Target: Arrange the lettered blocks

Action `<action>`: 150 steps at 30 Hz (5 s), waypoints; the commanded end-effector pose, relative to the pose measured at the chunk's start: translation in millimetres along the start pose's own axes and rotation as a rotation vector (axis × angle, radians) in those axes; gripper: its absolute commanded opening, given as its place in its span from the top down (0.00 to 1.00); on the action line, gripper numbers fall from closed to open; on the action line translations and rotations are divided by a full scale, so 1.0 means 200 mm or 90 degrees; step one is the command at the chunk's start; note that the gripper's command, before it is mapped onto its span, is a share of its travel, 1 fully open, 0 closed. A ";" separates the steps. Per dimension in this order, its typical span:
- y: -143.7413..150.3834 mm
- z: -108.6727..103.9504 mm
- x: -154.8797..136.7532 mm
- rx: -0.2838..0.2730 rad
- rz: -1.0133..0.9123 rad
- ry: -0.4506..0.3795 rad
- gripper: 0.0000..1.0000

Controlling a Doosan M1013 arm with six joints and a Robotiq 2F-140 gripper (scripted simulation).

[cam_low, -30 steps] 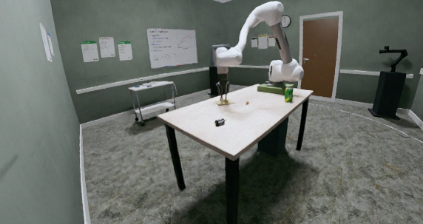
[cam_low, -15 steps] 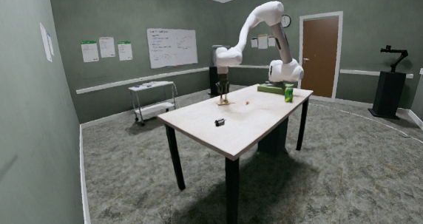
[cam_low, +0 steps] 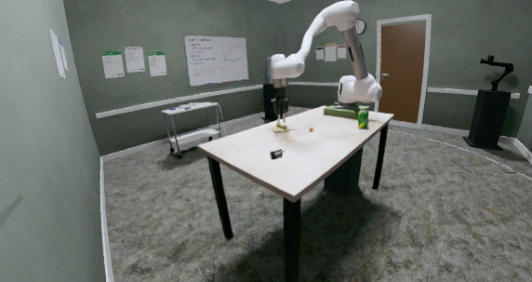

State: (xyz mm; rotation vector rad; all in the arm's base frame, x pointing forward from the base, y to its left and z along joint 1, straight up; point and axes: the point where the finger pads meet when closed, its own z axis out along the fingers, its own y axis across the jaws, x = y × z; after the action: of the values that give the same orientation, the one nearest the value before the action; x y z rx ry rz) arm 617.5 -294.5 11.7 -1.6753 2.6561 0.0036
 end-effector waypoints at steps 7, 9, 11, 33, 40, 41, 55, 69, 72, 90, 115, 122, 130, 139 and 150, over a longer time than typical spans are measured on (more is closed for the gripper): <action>0.00 -0.22 0.00 0.001 0.000 0.000 0.68; 0.00 -0.26 0.00 0.001 0.000 0.000 0.68; 0.00 -0.26 0.00 0.001 0.000 0.000 0.68; 0.00 -0.28 0.00 0.001 0.000 0.000 0.00; 0.00 -0.29 0.00 0.001 0.000 0.000 0.00; 0.00 -0.29 0.00 0.001 0.000 0.000 0.00; 0.00 -0.49 0.00 0.001 0.000 0.000 0.00; 0.00 -0.64 0.00 0.001 0.000 0.000 0.00; 0.00 -0.64 0.00 0.001 0.000 0.000 0.00; 0.00 -0.64 0.00 0.001 0.000 0.000 0.00; 0.00 -0.64 0.00 0.001 0.000 0.000 0.00; 0.00 -0.64 0.00 0.001 0.000 0.000 0.00; 0.00 -0.64 0.00 0.001 0.000 0.000 0.00; 0.00 -0.64 0.00 0.001 0.000 0.000 0.00; 0.00 -0.64 0.00 0.001 0.000 0.000 0.00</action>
State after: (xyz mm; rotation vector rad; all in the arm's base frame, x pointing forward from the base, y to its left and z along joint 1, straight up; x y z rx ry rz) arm 617.5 -294.9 139.7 -1.6754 2.6562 0.0038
